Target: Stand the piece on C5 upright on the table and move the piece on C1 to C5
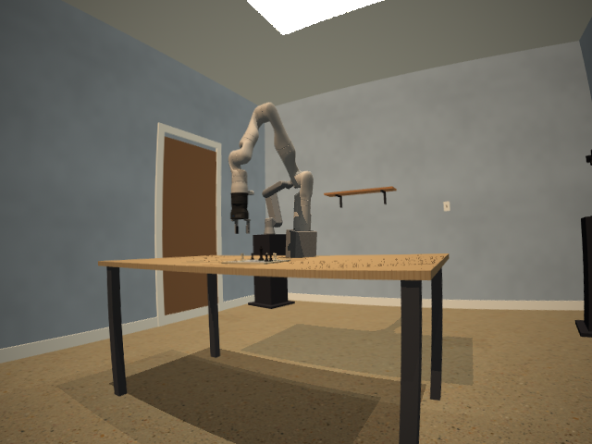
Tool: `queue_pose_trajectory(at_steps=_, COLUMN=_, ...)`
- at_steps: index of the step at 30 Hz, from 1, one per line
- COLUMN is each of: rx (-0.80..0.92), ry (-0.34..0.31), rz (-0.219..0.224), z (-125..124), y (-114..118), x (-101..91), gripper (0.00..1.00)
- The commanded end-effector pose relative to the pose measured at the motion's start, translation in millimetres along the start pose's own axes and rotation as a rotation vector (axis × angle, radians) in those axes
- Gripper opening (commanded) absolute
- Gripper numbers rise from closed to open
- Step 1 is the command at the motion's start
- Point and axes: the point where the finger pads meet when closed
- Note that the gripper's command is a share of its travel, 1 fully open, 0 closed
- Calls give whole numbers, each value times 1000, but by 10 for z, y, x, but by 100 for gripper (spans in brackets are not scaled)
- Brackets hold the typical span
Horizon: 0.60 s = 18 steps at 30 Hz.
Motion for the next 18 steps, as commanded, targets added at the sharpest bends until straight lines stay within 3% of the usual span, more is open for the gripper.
queue_pose_trajectory(at_steps=1, rx=-96, ry=4, rz=8, z=-41, y=-8, x=57, gripper=100)
queue_pose_trajectory(at_steps=7, rx=-421, ry=1, rz=9, z=-31, y=-12, x=154, gripper=100)
queue_pose_trajectory(at_steps=9, rx=-421, ry=1, rz=9, z=-31, y=-12, x=154, gripper=100)
queue_pose_trajectory(at_steps=18, rx=-814, ry=-16, rz=7, z=50, y=8, x=254, gripper=100)
Point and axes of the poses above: the point where the finger pads meet when closed, its own x axis out along the fingers, its own y axis across the jaws, z = x × y, and after that the axes turned 3 degrees about -x, right-handed
